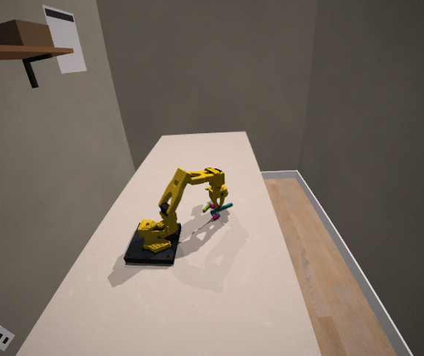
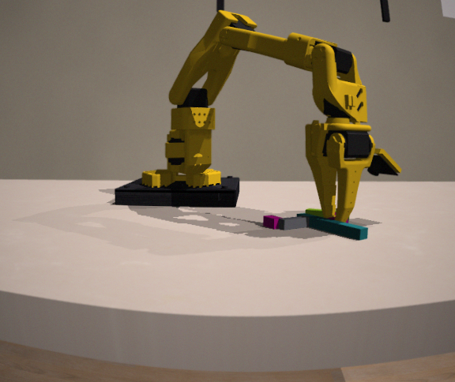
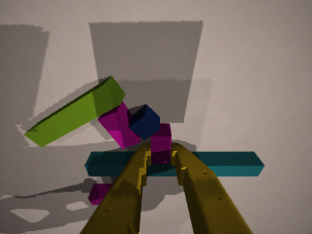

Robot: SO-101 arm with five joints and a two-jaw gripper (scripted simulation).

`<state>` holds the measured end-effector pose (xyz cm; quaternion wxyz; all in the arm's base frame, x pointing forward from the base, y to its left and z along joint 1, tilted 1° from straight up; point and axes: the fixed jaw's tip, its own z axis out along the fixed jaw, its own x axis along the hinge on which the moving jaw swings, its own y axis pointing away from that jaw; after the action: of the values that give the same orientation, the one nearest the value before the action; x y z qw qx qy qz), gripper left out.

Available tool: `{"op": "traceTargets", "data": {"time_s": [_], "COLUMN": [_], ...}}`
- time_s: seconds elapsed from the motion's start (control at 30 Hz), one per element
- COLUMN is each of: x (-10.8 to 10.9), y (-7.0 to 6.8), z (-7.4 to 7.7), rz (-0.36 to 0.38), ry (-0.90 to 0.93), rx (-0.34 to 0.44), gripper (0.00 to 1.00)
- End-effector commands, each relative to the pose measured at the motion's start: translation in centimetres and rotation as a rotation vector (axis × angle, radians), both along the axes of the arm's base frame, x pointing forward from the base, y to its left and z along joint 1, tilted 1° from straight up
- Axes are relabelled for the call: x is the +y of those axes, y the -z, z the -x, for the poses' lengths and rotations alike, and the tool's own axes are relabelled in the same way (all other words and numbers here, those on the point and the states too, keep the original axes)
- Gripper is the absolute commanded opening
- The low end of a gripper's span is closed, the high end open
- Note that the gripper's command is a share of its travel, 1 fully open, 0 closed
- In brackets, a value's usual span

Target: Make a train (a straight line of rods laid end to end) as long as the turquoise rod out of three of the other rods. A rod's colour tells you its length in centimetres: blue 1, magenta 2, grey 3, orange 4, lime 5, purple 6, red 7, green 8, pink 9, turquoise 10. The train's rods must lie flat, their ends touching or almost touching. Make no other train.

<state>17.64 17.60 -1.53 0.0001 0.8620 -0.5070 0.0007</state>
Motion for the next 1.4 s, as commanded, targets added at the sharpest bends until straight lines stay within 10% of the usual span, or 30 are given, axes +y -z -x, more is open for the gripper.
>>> {"op": "traceTargets", "data": {"time_s": [0.0,1.37], "x": [-0.6,-0.3], "y": [0.7,-1.2], "z": [0.3,0.0], "rz": [0.023,0.023], "ry": [0.015,0.015], "rx": [0.025,0.025], "gripper": [0.00,0.00]}}
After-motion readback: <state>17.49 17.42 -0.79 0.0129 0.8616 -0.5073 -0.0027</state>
